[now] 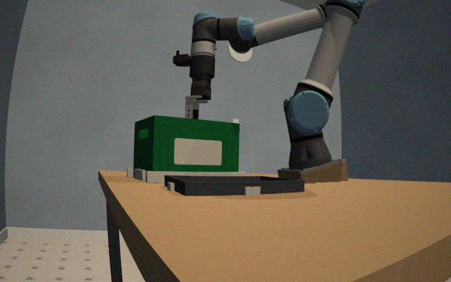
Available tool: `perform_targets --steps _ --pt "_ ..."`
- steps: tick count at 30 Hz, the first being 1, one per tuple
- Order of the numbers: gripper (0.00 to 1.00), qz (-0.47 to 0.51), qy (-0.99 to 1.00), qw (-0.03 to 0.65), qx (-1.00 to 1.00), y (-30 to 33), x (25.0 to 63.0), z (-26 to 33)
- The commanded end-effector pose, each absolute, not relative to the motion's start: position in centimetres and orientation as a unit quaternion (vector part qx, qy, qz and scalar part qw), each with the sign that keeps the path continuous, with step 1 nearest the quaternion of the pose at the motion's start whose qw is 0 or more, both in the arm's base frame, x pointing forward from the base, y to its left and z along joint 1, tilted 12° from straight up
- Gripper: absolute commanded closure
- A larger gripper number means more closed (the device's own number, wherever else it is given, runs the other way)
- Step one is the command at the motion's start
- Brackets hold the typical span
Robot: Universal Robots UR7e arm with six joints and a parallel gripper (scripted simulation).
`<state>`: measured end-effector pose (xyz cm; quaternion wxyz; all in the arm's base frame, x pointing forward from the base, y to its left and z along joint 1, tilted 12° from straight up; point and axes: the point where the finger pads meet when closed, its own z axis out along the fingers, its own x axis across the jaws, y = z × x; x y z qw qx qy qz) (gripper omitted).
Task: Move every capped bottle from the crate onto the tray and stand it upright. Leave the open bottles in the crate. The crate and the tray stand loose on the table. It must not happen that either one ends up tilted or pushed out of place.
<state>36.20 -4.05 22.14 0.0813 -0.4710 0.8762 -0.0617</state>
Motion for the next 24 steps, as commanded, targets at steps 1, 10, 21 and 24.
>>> perform_targets --steps 1,10,21,24 --pt "0.0 -0.062 0.876 0.082 -0.471 -4.1 36.2 22.2" --pt "0.0 -0.062 0.876 0.082 -0.471 -4.1 36.3 21.6" --pt "0.0 -0.062 0.876 0.082 -0.471 -4.1 36.6 20.2" --pt "0.0 -0.062 0.876 0.082 -0.471 -4.1 36.6 20.3"
